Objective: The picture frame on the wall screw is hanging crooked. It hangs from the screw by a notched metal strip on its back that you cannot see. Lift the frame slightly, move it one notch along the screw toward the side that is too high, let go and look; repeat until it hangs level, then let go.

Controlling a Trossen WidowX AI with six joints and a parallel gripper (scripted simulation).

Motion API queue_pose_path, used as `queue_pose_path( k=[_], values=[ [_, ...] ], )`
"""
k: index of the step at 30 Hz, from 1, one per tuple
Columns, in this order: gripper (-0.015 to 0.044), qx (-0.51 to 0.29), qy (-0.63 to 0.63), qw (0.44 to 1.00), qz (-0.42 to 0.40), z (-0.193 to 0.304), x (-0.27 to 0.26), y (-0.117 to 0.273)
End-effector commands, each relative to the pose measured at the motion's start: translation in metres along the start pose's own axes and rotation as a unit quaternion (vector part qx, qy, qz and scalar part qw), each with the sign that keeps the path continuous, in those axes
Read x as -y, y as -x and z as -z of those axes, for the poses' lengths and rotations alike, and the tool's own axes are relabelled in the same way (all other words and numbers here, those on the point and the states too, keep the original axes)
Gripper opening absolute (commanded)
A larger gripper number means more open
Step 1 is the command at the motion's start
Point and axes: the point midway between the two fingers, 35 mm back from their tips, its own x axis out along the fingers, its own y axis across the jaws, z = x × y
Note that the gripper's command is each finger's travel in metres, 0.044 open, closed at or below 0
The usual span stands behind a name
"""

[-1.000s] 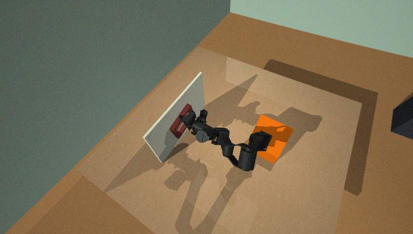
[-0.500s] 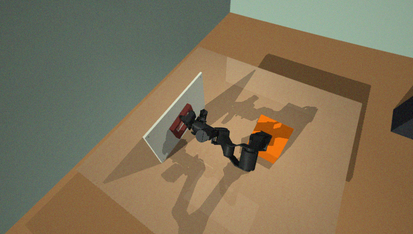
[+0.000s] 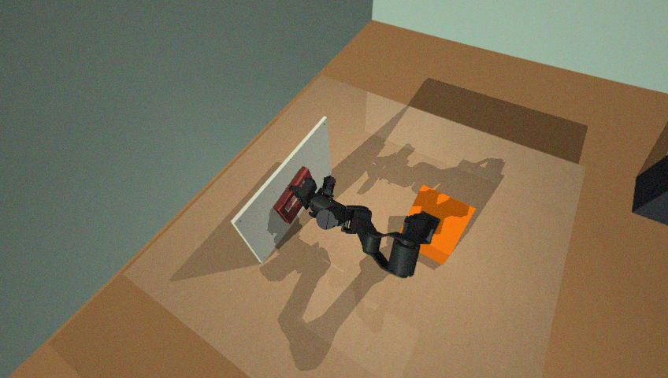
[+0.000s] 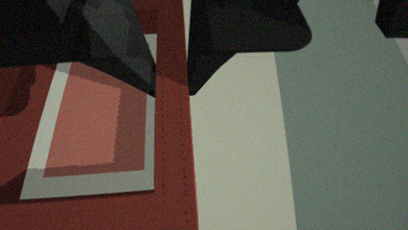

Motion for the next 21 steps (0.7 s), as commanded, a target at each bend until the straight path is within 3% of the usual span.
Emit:
queue_pose_path(
  k=[1, 21],
  values=[
    [0.0, 0.0, -0.002, 1.0, -0.005, -0.0001, -0.0032, -0.0001],
    [0.0, 0.0, -0.002, 1.0, -0.005, -0.0008, -0.0025, -0.0001]
  ],
)
